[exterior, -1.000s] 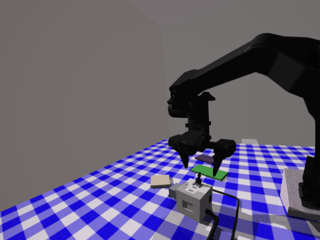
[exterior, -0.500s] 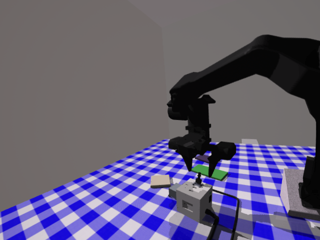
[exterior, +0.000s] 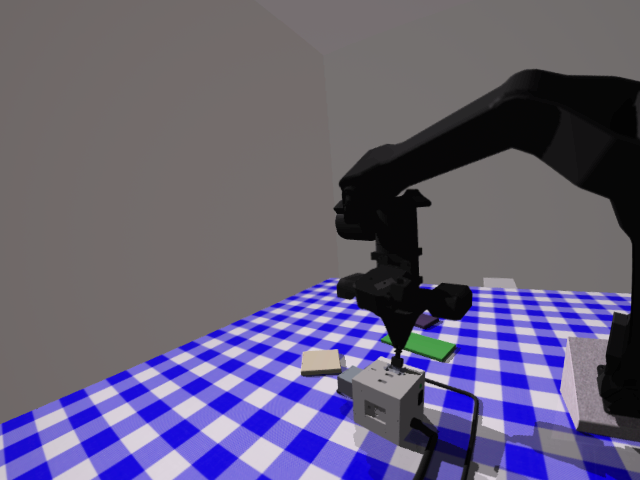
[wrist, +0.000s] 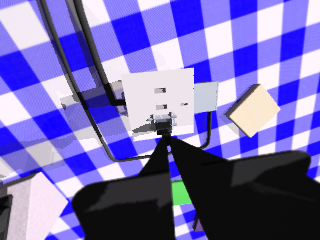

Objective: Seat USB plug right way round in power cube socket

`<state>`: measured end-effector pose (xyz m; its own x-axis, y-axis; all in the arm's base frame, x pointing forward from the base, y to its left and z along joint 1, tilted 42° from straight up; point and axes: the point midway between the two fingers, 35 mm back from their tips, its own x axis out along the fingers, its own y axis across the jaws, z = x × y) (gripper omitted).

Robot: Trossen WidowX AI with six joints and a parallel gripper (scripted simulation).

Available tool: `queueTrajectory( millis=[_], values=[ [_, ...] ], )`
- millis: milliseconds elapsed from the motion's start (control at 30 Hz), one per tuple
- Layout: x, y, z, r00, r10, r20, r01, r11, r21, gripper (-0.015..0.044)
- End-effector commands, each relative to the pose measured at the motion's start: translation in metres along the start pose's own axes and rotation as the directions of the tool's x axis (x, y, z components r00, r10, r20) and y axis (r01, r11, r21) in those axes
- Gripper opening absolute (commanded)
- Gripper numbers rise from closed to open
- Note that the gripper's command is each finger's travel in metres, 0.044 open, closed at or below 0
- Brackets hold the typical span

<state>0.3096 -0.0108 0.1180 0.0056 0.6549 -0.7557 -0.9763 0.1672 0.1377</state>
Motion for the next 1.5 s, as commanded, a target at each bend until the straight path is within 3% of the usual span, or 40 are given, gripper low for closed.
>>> queueTrajectory(
  millis=[0, 1467],
  values=[
    [0.000, 0.000, 0.000, 1.000, -0.001, 0.000, 0.001, 1.000, -0.001, 0.0000],
    [-0.021, 0.000, 0.000, 1.000, 0.000, -0.001, 0.000, 1.000, 0.000, 0.0000]
  ],
)
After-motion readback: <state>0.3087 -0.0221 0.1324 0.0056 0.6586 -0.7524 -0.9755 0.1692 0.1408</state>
